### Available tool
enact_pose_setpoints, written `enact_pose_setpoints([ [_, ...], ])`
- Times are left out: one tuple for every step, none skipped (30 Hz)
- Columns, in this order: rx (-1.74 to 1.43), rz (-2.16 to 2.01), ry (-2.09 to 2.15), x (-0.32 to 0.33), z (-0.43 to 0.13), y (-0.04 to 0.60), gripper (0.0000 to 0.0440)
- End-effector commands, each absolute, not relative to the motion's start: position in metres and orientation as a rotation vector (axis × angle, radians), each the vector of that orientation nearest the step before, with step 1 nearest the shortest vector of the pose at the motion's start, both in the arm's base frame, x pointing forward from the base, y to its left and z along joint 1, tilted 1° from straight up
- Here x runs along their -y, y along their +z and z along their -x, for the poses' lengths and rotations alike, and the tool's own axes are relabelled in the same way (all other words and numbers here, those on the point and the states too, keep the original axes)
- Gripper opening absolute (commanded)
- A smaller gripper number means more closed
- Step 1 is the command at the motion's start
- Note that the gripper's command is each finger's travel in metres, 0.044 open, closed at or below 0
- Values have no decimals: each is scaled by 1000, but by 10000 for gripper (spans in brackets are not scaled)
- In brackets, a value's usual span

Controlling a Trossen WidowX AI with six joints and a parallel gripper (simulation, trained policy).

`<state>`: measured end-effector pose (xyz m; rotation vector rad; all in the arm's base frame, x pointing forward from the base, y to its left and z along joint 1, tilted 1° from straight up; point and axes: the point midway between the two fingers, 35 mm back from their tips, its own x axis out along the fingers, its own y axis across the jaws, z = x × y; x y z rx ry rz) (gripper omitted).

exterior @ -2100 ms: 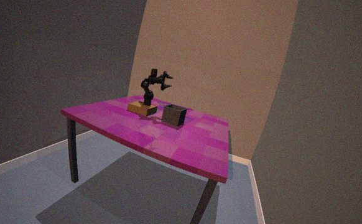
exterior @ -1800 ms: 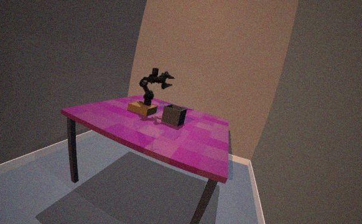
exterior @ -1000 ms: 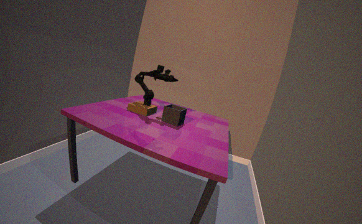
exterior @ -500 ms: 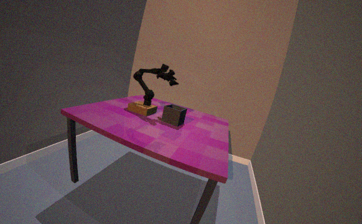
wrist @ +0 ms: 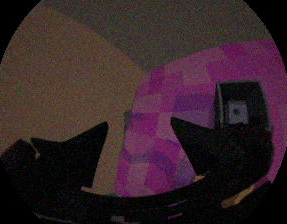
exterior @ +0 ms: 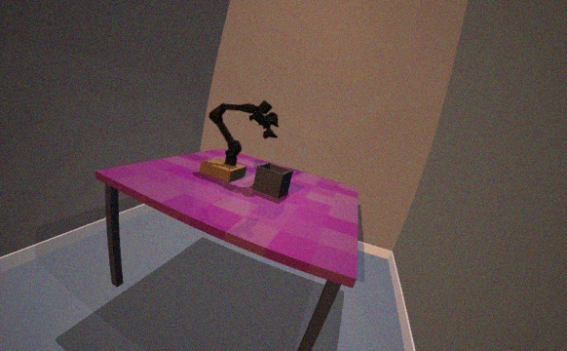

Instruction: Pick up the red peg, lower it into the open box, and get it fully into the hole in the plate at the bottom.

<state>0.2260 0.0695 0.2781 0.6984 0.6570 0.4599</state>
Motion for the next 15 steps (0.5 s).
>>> enact_pose_setpoints([
  [-723,-759,427,-74,-226,276,440],
  [-749,-780,414,-75,-226,274,440],
  [-775,-800,400,-77,-226,272,440],
  [-800,-820,386,-78,-226,270,440],
  [-826,-839,371,-79,-226,268,440],
  [-851,-858,355,-81,-225,265,440],
  [-877,-876,338,-82,-225,263,440],
  [-902,-894,320,-83,-225,260,440],
  [-927,-912,302,-84,-224,258,440],
  [-952,-929,282,-85,-224,255,440],
  [-977,-945,262,-86,-223,253,440],
  [-1001,-962,242,-87,-223,250,440],
  [-1026,-977,220,-88,-222,247,440],
  [-1050,-992,198,-89,-222,245,440],
  [-1073,-1007,175,-90,-221,242,440],
])
